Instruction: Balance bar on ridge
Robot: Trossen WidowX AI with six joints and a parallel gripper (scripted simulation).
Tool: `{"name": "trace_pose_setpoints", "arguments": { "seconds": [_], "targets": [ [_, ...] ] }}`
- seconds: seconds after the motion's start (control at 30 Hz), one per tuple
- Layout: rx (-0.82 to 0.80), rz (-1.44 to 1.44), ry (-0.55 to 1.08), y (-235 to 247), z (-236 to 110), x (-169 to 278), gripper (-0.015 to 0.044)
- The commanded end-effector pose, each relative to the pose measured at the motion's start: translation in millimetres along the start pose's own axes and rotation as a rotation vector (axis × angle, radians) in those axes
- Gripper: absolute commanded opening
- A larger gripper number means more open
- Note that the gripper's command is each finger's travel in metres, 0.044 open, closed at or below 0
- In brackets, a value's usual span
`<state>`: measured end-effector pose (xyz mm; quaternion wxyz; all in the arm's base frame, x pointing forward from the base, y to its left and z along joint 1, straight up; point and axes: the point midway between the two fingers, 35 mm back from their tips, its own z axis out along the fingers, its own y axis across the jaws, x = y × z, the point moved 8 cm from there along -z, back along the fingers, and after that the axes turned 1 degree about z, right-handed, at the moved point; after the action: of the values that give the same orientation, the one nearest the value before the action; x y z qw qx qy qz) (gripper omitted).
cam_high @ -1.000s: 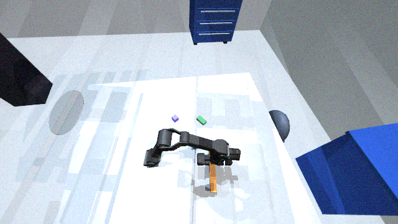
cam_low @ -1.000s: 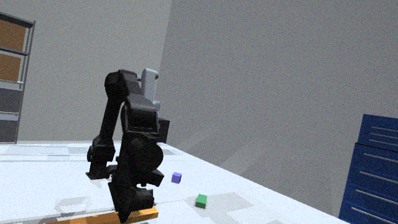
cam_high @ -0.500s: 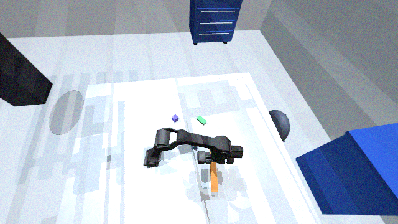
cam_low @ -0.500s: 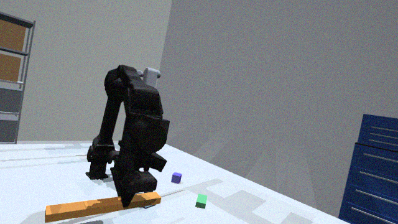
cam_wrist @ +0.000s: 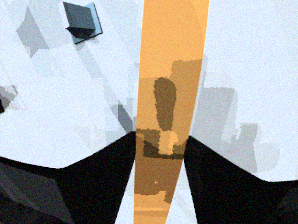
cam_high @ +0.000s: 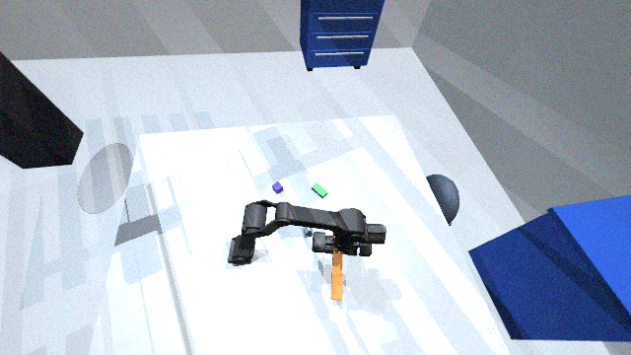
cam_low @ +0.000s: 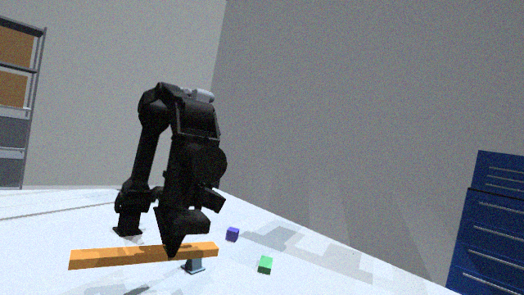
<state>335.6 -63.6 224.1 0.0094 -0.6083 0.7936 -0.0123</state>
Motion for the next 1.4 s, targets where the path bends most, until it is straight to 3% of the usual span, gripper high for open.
{"name": "trace_pose_setpoints", "arguments": {
  "seconds": [0.0, 1.13, 1.37],
  "targets": [
    [0.002, 0.094, -0.004, 8, -4, -15, 0.0],
    [-0.013, 1.213, -0.01, 83, -6, -112, 0.0],
    [-0.013, 1.217, -0.01, 83, 1, -113, 0.0]
  ]
}}
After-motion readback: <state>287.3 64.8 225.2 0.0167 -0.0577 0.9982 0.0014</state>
